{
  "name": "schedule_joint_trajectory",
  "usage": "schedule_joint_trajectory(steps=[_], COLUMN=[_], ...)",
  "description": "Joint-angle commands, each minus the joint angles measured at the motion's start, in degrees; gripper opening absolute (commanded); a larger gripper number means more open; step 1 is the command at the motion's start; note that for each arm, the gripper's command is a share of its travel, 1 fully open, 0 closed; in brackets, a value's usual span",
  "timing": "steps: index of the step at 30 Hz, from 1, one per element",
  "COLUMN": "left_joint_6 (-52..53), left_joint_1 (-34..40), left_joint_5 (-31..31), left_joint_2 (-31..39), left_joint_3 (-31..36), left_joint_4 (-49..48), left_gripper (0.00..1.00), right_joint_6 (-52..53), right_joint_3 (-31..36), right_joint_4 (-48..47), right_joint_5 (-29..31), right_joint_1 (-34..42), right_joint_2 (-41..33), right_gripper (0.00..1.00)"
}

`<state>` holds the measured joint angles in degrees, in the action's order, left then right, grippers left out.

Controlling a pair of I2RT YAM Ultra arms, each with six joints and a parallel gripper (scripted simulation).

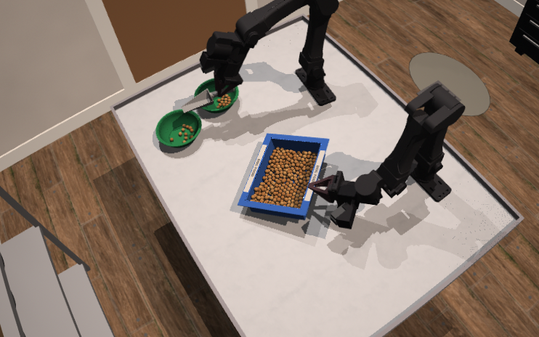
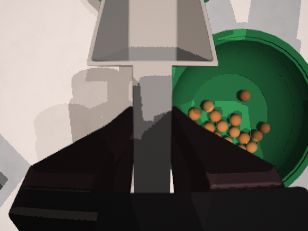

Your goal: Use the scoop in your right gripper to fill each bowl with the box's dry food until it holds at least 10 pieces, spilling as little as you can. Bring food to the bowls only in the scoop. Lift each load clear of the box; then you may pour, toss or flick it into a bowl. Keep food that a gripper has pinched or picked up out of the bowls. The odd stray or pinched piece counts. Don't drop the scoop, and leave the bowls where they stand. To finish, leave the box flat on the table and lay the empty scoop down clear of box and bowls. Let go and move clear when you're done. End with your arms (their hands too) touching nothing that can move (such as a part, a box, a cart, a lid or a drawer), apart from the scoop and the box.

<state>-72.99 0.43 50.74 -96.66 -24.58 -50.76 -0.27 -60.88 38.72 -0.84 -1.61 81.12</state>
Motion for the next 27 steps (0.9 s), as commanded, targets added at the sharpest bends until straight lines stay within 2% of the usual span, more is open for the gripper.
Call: schedule_joint_trajectory(steps=[1,5,6,22,24,27], left_joint_6=[0.2,0.4,0.4,0.3,0.4,0.5], left_joint_1=[-0.8,-0.4,-0.5,0.0,-1.0,-1.0], left_joint_5=[0.6,0.7,0.7,0.8,0.9,1.0], left_joint_2=[-0.8,-0.7,-1.0,1.3,-1.9,-1.6], left_joint_3=[0.5,-0.1,0.1,-0.2,0.9,0.8], left_joint_4=[-2.8,-3.5,-3.4,-3.9,-4.1,-4.4], left_gripper=[0.00,0.00,0.26,0.26,0.26,0.26], right_joint_6=[-0.2,-0.2,-0.2,-0.2,-0.2,-0.2], right_joint_3=[-1.7,-1.7,-1.7,-1.7,-1.7,-1.7], right_joint_4=[-2.1,-2.1,-2.1,-2.1,-2.1,-2.1], right_joint_5=[-0.3,-0.3,-0.3,-0.3,-0.3,-0.3], right_joint_1=[-0.4,-0.4,-0.4,-0.4,-0.4,-0.4], right_joint_2=[-1.2,-1.2,-1.2,-1.2,-1.2,-1.2], right_gripper=[0.00,0.00,0.00,0.00,0.00,0.00])
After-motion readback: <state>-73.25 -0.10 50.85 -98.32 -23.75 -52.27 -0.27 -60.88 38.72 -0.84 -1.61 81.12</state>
